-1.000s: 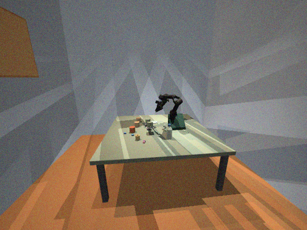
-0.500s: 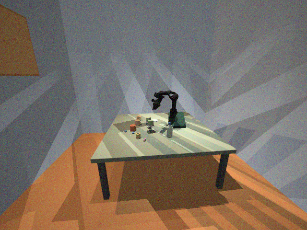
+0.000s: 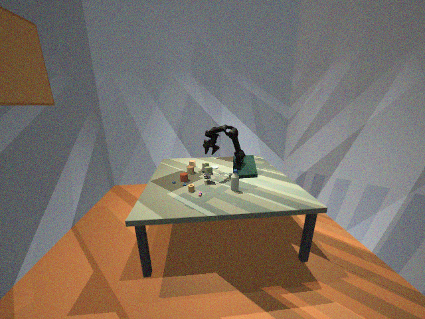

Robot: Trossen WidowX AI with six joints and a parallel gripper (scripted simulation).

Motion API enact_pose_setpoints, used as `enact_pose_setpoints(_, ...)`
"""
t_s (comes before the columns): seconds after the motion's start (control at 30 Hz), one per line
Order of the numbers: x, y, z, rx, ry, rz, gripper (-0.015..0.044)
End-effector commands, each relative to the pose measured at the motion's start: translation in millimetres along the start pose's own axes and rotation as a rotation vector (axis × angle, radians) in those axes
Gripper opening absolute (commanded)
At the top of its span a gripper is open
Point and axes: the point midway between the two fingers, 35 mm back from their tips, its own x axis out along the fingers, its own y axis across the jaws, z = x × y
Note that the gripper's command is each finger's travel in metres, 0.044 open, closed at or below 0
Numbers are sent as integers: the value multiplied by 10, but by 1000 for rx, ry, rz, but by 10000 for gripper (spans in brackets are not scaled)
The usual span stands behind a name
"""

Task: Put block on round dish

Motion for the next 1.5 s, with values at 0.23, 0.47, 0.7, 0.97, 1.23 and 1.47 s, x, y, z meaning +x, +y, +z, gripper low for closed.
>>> enact_pose_setpoints(0.23,404,-94,303,296,75,-134,440)
enact_pose_setpoints(0.47,624,-164,449,479,96,-221,440)
enact_pose_setpoints(0.7,815,-233,552,646,101,-305,440)
enact_pose_setpoints(0.97,815,-233,552,646,101,-305,440)
enact_pose_setpoints(1.23,959,-270,523,646,101,-305,440)
enact_pose_setpoints(1.47,1031,-286,514,646,101,-304,440)
